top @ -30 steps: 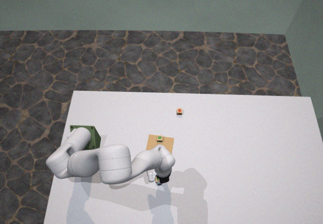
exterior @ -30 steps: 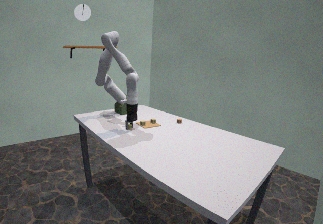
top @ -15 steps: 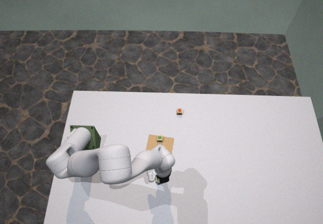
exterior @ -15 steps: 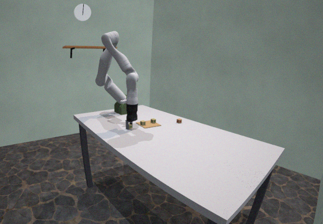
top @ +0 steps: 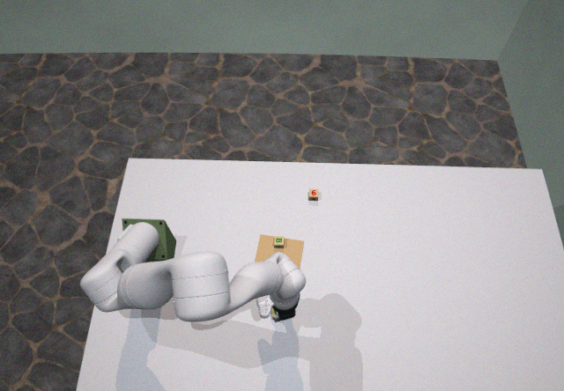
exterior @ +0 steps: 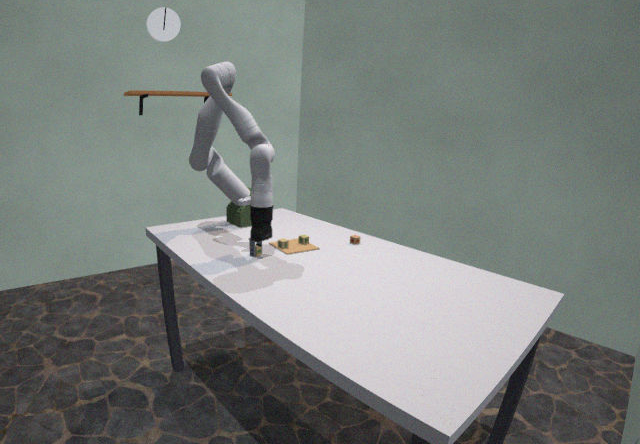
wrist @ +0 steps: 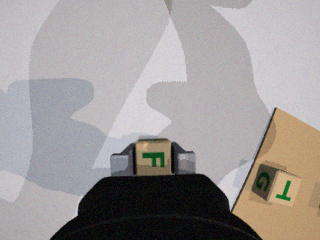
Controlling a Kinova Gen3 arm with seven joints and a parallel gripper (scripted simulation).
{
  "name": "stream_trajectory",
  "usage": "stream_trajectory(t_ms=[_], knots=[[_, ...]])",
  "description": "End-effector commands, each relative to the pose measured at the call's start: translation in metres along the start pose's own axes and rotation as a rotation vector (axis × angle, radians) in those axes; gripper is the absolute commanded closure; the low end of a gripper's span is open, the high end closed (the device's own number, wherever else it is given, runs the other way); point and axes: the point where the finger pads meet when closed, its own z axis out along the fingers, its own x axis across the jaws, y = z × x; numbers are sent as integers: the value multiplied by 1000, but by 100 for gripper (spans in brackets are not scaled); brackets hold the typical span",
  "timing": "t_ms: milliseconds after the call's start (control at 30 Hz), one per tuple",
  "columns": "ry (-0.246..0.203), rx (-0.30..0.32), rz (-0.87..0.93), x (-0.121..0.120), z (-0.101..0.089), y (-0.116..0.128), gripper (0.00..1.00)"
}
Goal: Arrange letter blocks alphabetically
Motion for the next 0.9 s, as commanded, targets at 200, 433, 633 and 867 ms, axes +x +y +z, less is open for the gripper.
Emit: stream_trajectory(t_ms=[200, 433, 633, 867], knots=[[0, -2, 0, 0, -1, 1, 43], [0, -2, 0, 0, -1, 1, 43], [0, -2, 0, 0, -1, 1, 43], [0, -2, 0, 0, -17, 1, 43]])
